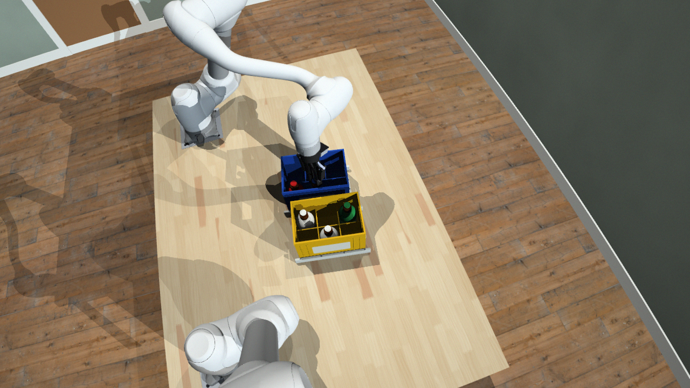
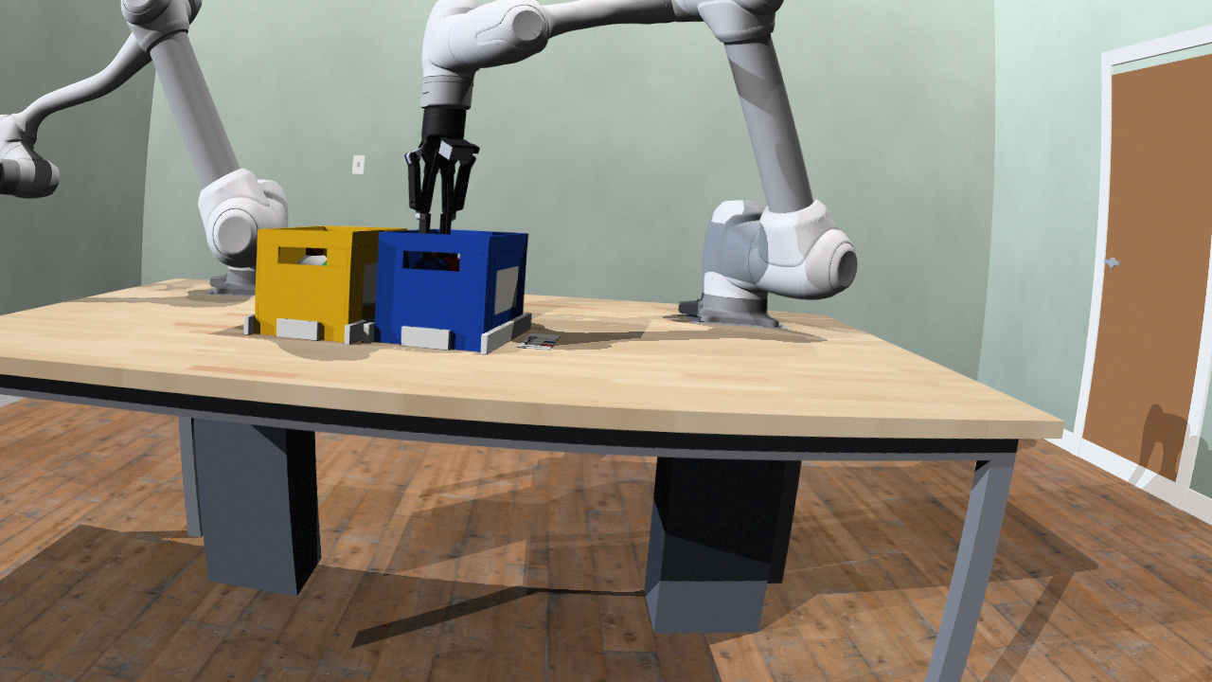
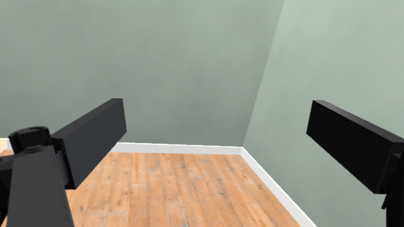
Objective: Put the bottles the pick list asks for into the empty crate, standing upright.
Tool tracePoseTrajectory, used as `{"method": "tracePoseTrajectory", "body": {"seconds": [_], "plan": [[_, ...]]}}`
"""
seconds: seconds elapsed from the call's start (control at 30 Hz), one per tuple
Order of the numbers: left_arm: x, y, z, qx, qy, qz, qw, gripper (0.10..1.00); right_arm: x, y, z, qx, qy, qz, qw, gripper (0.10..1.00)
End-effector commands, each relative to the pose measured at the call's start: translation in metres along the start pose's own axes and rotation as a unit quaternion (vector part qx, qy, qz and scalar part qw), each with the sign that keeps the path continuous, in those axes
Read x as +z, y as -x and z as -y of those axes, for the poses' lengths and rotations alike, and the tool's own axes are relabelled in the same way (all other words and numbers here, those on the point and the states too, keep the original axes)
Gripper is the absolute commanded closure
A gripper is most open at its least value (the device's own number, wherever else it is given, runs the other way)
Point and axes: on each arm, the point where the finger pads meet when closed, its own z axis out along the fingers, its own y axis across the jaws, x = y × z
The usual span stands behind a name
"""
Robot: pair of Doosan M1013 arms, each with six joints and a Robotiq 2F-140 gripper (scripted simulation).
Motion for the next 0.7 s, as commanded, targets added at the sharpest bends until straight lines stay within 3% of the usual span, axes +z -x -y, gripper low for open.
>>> {"method": "tracePoseTrajectory", "body": {"seconds": [0.0,0.03,0.07,0.67], "plan": [[-0.001,-0.0001,-0.0003,0.0,0.001,0.0,1.0,0.999,0.0001,-0.0014,-0.0004,-0.001,0.0,-0.001,1.0,0.098],[-0.001,-0.0001,-0.0003,0.0,0.001,0.0,1.0,0.999,0.0001,-0.0014,-0.0004,-0.001,0.0,-0.001,1.0,0.098],[0.0012,-0.0001,-0.0003,0.0,0.001,0.0,1.0,0.656,0.0001,-0.0014,-0.0004,-0.001,0.0,-0.001,1.0,0.098],[0.0012,-0.0001,-0.0003,0.0,0.001,0.0,1.0,0.656,0.0001,-0.0014,-0.0004,-0.001,0.0,-0.001,1.0,0.098]]}}
